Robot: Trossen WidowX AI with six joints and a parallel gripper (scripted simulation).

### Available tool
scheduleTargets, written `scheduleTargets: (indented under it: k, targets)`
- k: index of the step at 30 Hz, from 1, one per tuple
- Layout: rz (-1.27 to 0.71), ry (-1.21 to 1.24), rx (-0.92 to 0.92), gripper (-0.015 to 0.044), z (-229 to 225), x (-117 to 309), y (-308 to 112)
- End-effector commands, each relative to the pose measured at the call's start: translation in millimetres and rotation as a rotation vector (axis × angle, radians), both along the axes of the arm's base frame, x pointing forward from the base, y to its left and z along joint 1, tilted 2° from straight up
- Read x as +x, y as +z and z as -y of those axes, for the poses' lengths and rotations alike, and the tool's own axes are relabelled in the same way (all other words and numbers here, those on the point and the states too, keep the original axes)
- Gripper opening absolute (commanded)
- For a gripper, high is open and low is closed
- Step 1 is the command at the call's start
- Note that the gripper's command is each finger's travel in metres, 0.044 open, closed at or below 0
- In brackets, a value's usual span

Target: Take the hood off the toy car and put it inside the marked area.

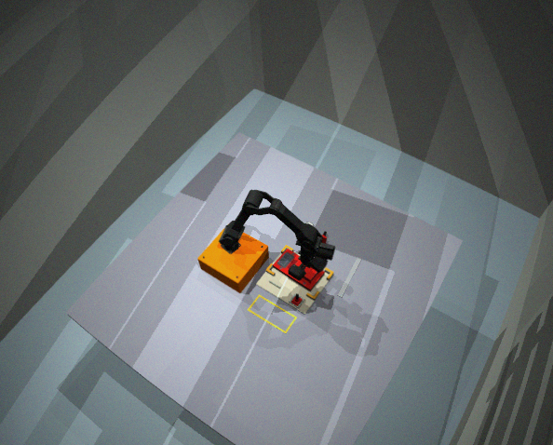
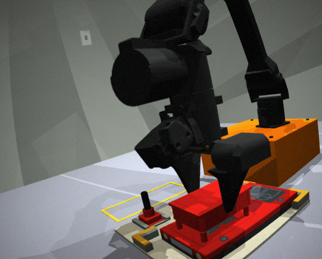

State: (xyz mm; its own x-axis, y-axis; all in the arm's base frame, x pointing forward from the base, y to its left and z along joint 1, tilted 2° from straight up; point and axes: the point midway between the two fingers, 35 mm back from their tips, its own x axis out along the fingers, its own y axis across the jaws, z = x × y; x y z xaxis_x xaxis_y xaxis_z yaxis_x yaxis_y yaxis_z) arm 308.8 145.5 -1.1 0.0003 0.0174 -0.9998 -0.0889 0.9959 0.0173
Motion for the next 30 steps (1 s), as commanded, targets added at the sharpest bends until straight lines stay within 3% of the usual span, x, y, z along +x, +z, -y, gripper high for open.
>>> scheduleTargets:
  k: [1, 11, 19, 23, 30]
  targets:
    - [0.008, 0.001, 0.004, 0.0000, -1, 2, 6]
    - [0.008, 0.001, 0.004, 0.0000, 0, 2, 15]
    - [0.008, 0.001, 0.004, 0.0000, 1, 2, 54]
    - [0.004, -0.003, 0.001, 0.0000, 1, 1, 45]
    - [0.006, -0.002, -0.001, 0.0000, 36, 14, 46]
